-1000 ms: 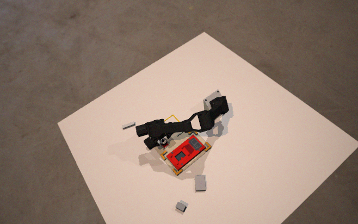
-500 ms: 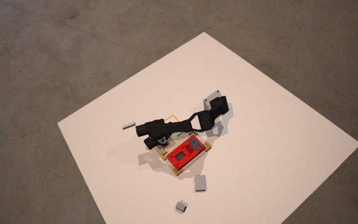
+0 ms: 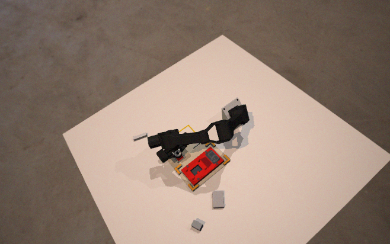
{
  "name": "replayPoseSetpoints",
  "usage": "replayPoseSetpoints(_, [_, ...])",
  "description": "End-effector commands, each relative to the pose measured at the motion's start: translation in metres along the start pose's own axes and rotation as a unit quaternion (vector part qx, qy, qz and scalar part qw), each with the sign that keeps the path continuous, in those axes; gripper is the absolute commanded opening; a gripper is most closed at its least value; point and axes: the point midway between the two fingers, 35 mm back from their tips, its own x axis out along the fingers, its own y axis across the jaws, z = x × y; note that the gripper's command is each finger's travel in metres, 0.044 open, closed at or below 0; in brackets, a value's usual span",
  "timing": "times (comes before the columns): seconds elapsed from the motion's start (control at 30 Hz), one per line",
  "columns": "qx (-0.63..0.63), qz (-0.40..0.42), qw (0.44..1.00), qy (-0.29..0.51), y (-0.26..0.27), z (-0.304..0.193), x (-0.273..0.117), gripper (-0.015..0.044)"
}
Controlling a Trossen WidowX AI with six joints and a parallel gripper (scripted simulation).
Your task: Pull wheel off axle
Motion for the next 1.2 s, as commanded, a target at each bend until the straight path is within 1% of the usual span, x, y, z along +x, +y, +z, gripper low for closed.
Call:
replayPoseSetpoints(0.0, [-0.002,0.001,1.0,-0.001,0.001,0.0,-0.003,0.0])
replayPoseSetpoints(1.17, [-0.001,0.001,1.0,-0.001,0.001,0.0,-0.014,0.0])
